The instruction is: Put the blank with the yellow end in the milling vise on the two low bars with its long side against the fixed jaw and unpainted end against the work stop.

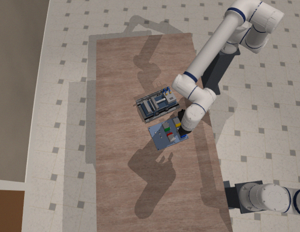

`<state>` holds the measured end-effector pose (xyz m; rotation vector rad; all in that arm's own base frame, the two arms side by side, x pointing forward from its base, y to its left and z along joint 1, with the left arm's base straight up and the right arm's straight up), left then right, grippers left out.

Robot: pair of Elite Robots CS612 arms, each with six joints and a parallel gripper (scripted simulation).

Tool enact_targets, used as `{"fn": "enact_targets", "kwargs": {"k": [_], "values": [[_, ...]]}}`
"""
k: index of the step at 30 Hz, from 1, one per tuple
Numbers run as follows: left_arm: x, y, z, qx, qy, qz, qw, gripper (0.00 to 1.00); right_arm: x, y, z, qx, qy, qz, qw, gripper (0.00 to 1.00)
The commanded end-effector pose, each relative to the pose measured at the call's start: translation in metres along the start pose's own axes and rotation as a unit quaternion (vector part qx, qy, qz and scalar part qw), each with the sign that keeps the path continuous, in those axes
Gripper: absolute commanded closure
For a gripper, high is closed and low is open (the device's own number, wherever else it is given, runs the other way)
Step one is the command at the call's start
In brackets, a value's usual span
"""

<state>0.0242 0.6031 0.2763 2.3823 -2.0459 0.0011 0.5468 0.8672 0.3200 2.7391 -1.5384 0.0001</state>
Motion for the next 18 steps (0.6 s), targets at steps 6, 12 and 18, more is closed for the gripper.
{"fn": "enact_targets", "kwargs": {"k": [6, 12, 18], "values": [[0.0, 0.0, -0.001, 0.0, -0.001, 0.0, 1.0, 0.0, 0.0, 0.0, -0.002, 0.001, 0.0, 0.0, 1.0, 0.0], [0.0, 0.0, -0.001, 0.0, -0.001, 0.0, 1.0, 0.0, 0.005, 0.001, -0.01, 0.001, 0.0, 0.0, 1.0, 0.0], [0.0, 0.0, -0.001, 0.0, -0.001, 0.0, 1.0, 0.0, 0.016, 0.002, -0.027, 0.001, 0.0, 0.0, 1.0, 0.0]]}}
Point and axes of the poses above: on each arm, the point where the finger pads meet when closed, its own z axis out along the fingers, its own y axis across the jaws, x = y × z, the point moved 10 cm from there along -z, back along the fingers, and after that the axes turned 11 degrees about -z, right-handed, at the moved point
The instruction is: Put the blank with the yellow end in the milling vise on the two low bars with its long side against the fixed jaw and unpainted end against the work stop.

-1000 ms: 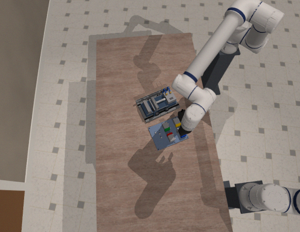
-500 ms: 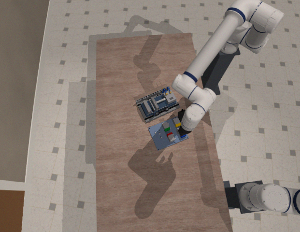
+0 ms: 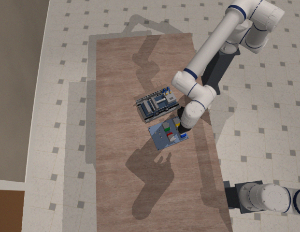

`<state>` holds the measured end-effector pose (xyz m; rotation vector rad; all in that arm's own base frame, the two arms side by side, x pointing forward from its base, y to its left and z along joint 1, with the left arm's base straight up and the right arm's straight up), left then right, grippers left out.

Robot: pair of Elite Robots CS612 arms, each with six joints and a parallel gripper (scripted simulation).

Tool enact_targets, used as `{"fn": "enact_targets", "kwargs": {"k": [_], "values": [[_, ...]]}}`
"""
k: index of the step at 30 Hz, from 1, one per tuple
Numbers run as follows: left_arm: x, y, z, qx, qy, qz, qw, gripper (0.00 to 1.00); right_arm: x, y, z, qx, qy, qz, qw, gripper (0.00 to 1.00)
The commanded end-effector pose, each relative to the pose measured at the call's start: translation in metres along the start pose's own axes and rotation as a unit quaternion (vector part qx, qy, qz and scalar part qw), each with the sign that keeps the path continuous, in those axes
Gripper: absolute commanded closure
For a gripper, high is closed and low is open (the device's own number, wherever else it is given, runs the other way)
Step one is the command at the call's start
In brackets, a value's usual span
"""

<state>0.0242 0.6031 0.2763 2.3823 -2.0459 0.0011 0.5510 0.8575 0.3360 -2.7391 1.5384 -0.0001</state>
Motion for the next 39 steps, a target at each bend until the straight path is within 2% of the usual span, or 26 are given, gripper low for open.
{"fn": "enact_targets", "kwargs": {"k": [1, 23, 39], "values": [[0.0, 0.0, -0.001, 0.0, -0.001, 0.0, 1.0, 0.0, 0.008, 0.001, -0.013, 0.001, 0.0, 0.0, 1.0, 0.0], [0.0, 0.0, -0.001, 0.0, -0.001, 0.0, 1.0, 0.0, 0.041, 0.006, -0.064, 0.001, 0.0, 0.0, 1.0, 0.0], [0.0, 0.0, -0.001, 0.0, -0.001, 0.0, 1.0, 0.0, 0.054, 0.008, -0.084, 0.001, 0.0, 0.0, 1.0, 0.0]]}}
Point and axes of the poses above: on each arm, the point where the finger pads meet when closed, its own z axis out along the fingers, its own y axis across the jaws, x = y × z, the point moved 10 cm from there along -z, back along the fingers, and after that the axes turned 11 degrees about -z, right-handed, at the moved point
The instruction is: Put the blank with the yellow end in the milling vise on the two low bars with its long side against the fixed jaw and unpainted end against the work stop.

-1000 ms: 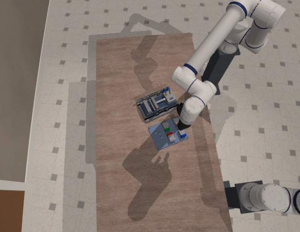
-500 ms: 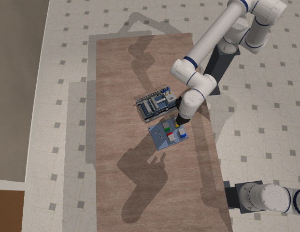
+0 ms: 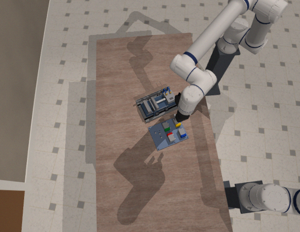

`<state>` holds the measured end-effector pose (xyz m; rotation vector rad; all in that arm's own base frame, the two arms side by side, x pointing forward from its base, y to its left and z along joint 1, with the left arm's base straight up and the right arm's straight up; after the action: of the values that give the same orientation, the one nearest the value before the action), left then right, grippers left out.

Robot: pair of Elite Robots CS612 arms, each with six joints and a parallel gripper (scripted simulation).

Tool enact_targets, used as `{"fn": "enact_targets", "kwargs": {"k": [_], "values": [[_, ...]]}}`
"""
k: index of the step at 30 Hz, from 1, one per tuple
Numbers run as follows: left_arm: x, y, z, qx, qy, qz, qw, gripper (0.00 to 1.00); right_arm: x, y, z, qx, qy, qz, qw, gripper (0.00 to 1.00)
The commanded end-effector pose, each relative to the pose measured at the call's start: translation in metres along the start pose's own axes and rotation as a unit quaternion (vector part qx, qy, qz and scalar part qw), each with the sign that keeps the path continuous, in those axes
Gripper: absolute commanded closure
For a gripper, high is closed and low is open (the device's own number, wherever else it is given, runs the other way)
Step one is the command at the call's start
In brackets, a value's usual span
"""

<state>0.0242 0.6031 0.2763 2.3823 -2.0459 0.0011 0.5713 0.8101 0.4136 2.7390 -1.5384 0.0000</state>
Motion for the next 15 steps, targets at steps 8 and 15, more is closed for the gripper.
{"fn": "enact_targets", "kwargs": {"k": [8, 15], "values": [[-0.0004, -0.0002, -0.0007, 0.0, -0.001, 0.0, 1.0, 0.0, 0.0041, 0.0005, -0.0077, 0.001, 0.0, -0.038, 0.9993, 0.0], [-0.0004, -0.0002, -0.0007, 0.0, -0.001, 0.0, 1.0, 0.0, 0.0041, 0.0004, -0.0077, 0.001, 0.0, -0.092, 0.9958, 0.0]]}}
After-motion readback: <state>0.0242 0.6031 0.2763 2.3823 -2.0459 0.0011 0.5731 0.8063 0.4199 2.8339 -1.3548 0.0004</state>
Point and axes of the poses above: on each arm, the point where the finger pads meet when closed, its own z axis out along the fingers, its own y axis across the jaws, x = y × z, the point moved 10 cm from there along -z, back along the fingers, and after that the axes turned 11 degrees about -z, right-handed, at the moved point
